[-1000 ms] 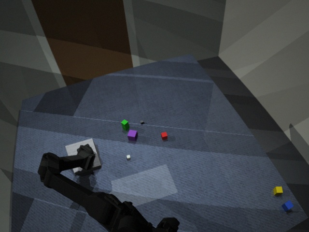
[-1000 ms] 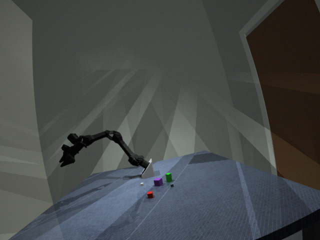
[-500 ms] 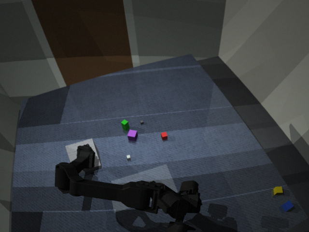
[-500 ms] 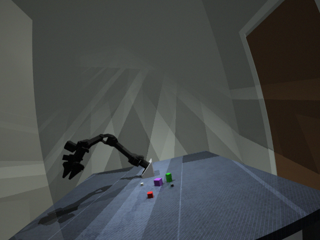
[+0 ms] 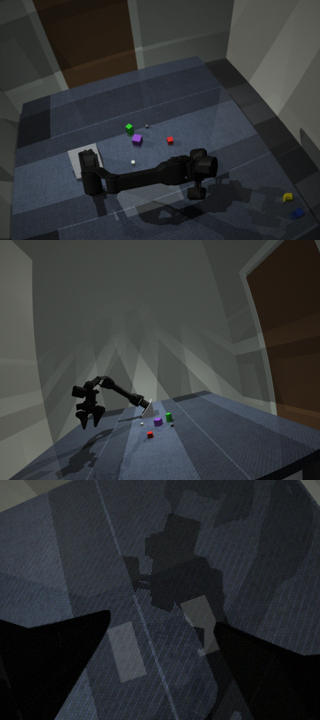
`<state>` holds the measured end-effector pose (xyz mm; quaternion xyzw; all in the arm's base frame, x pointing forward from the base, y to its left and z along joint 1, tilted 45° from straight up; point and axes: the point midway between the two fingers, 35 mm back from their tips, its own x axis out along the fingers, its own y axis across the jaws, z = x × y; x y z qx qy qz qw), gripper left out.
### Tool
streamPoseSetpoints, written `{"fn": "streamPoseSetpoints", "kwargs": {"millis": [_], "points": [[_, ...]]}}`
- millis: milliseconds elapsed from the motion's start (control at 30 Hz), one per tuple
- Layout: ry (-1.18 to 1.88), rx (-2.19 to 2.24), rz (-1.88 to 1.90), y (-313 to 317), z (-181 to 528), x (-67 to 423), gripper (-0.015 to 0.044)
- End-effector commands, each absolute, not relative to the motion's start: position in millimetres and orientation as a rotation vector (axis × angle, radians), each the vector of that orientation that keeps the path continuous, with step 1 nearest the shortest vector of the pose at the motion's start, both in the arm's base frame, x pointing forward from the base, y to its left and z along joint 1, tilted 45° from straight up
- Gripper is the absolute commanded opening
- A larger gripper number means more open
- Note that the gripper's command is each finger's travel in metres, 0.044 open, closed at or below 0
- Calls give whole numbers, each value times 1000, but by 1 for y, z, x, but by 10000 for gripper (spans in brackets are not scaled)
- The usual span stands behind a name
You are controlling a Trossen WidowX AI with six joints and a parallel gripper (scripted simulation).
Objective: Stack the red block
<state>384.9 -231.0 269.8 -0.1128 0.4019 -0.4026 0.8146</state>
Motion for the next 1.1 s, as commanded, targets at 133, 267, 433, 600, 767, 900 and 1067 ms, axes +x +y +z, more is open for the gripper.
{"fn": "streamPoseSetpoints", "kwargs": {"millis": [133,267,433,600,767,900,1067], "points": [[1093,-207,-797,-172,178,415,440],[1199,-219,-785,-142,139,420,440],[1316,-258,-785,-106,96,418,440],[1419,-323,-801,-71,58,410,440],[1491,-399,-826,-44,29,398,440],[1494,-402,-827,-43,29,398,440],[1494,-402,-827,-48,25,398,440]]}}
